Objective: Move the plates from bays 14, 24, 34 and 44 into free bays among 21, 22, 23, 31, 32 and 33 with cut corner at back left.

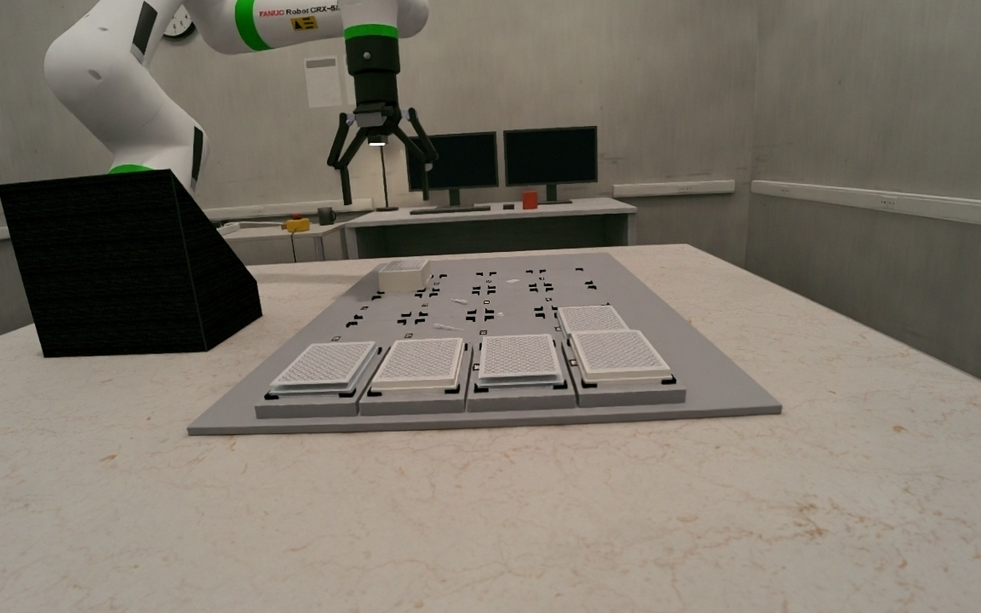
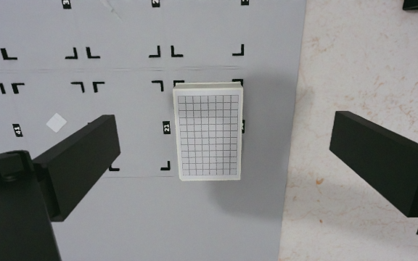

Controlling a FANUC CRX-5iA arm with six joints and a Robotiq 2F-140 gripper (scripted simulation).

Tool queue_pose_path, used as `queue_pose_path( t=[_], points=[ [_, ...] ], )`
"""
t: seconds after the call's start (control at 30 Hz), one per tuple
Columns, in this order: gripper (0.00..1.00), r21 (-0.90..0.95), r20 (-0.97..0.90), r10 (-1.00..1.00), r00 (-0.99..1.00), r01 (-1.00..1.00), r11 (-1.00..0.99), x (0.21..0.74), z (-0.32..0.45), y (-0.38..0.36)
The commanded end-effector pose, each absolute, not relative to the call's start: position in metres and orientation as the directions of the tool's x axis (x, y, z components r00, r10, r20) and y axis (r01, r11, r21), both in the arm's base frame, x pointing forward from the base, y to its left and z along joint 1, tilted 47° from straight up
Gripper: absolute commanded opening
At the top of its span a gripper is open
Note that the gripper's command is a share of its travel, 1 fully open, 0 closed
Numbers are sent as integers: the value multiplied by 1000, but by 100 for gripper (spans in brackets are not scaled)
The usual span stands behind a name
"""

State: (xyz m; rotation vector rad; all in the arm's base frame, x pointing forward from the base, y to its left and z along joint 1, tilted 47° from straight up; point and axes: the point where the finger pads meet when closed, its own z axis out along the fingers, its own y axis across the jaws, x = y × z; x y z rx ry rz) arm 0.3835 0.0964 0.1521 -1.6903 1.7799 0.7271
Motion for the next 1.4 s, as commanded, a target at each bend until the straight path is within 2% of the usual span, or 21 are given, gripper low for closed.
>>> queue_pose_path(
  t=[0.0,1.07,1.37],
  points=[
    [100,-1,-726,-687,-35,-999,52,384,152,96],
    [100,-1,-726,-687,-35,-999,52,384,152,96],
    [100,-1,-725,-687,-35,-999,52,383,130,73]
  ],
)
